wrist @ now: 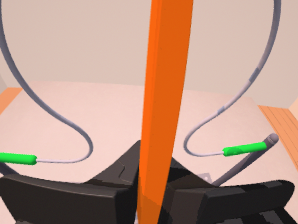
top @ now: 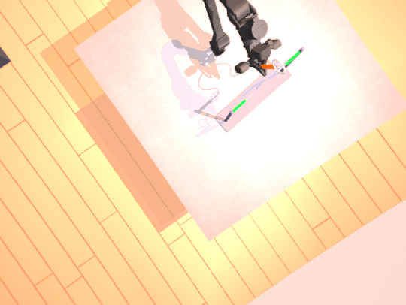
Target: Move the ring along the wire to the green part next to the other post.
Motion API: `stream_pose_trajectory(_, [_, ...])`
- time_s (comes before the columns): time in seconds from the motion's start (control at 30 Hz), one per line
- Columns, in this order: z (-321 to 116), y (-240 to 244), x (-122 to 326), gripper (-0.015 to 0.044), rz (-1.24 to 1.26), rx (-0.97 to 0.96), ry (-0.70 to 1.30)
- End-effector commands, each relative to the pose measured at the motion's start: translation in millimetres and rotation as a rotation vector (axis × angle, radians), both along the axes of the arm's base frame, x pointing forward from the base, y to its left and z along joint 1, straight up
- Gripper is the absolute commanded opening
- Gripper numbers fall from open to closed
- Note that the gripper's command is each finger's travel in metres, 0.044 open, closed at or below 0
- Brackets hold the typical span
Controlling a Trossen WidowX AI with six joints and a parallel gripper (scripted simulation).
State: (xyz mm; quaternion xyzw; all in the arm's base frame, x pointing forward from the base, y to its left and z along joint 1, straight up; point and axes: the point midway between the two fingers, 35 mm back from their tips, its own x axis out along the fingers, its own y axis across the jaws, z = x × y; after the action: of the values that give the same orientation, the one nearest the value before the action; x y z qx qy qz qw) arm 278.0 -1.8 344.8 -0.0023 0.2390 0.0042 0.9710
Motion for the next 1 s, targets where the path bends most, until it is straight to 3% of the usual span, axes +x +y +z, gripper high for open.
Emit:
stream_pose_trajectory(0.0, [-1.2,-1.9,0.4,-0.015,0.001,-0.051,-0.005])
stream_pose_trajectory(0.97, [2.2,-18.3,2.3,-0.015,-0.004,-0.426,-0.056])
